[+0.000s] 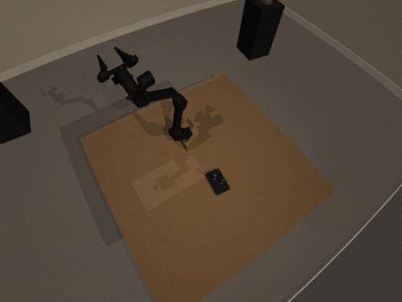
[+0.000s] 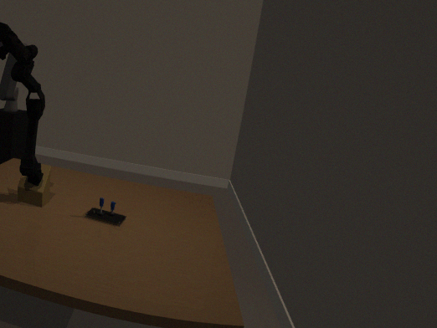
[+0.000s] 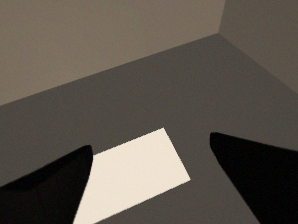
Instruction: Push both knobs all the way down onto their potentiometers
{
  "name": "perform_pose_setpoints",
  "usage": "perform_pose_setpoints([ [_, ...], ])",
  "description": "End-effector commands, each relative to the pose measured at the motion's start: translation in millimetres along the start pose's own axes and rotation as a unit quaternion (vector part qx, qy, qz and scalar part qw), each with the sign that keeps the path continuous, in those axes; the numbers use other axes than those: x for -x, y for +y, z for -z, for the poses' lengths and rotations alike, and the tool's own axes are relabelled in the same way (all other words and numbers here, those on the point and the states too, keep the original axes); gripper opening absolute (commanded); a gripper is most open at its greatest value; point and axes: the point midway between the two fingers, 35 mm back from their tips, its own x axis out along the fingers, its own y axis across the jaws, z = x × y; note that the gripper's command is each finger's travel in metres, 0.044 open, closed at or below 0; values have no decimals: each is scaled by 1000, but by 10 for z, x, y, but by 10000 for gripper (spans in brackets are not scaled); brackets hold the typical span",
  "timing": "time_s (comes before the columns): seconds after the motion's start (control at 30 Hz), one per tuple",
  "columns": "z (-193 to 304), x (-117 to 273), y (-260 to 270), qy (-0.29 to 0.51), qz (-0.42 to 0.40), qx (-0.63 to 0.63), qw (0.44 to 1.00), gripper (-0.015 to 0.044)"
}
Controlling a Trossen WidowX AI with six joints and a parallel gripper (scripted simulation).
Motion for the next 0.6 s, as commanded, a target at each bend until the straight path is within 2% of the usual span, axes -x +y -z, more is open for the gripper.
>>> perform_pose_setpoints([
  [0.0,-4,0,-7,0,1,1,1000,374],
  [0.47,-582,57,-835,-39,119,101,987,6],
  [0.57,-685,105,-1020,-37,149,116,981,0],
])
